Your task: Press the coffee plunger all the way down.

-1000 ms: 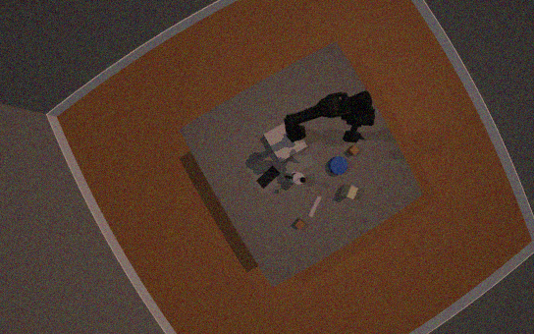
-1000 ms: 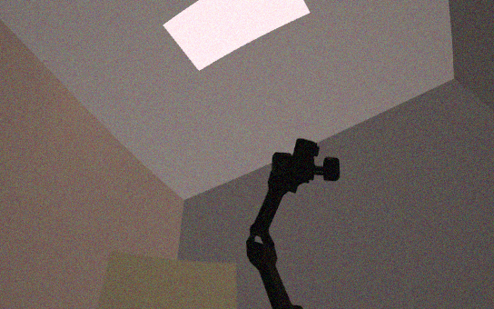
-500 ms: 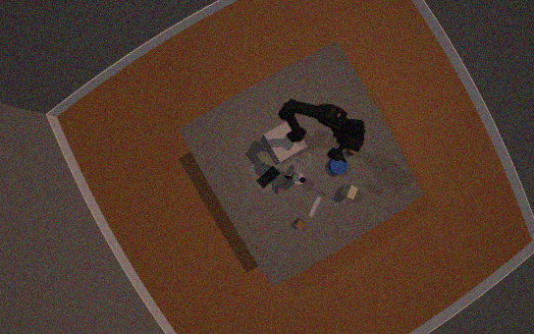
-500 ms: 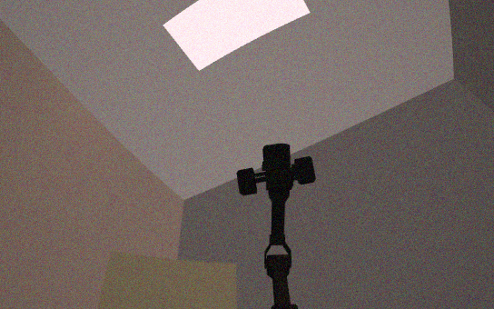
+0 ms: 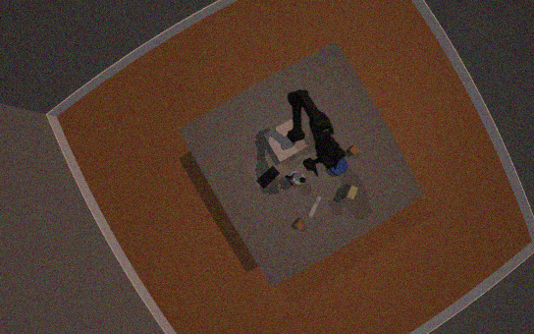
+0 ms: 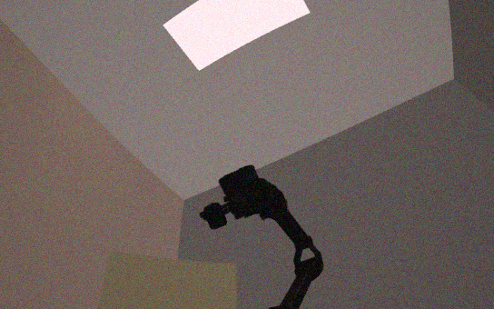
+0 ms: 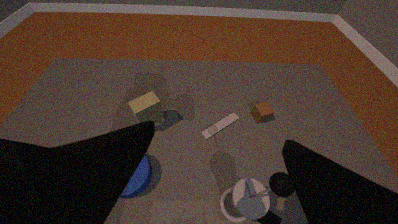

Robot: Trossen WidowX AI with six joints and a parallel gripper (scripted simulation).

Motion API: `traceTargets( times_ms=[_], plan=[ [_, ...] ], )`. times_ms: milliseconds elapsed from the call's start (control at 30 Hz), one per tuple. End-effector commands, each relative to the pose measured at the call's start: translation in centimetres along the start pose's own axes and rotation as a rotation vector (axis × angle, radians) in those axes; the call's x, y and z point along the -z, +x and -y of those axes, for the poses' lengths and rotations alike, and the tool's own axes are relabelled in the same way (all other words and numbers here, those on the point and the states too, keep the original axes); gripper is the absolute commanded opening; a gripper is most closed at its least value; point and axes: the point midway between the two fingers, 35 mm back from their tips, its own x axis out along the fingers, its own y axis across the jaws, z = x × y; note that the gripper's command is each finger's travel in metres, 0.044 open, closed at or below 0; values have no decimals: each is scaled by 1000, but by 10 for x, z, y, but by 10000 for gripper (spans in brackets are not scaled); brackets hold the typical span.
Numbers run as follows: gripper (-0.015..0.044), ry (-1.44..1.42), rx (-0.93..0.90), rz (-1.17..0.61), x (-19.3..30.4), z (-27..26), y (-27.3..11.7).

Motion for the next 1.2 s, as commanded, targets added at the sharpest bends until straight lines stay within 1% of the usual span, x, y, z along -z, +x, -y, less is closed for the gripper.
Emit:
traceTargets(
  times_ms=[0, 267, 400, 633, 1167],
  plan=[
    [440, 52, 79, 14, 13, 29, 3],
    [440, 158, 234, 37, 46, 82, 2],
    [440, 160, 237, 38, 54, 83, 7],
    [440, 160, 237, 39, 95, 82, 35],
    [440, 160, 236, 40, 94, 87, 53]
  ],
)
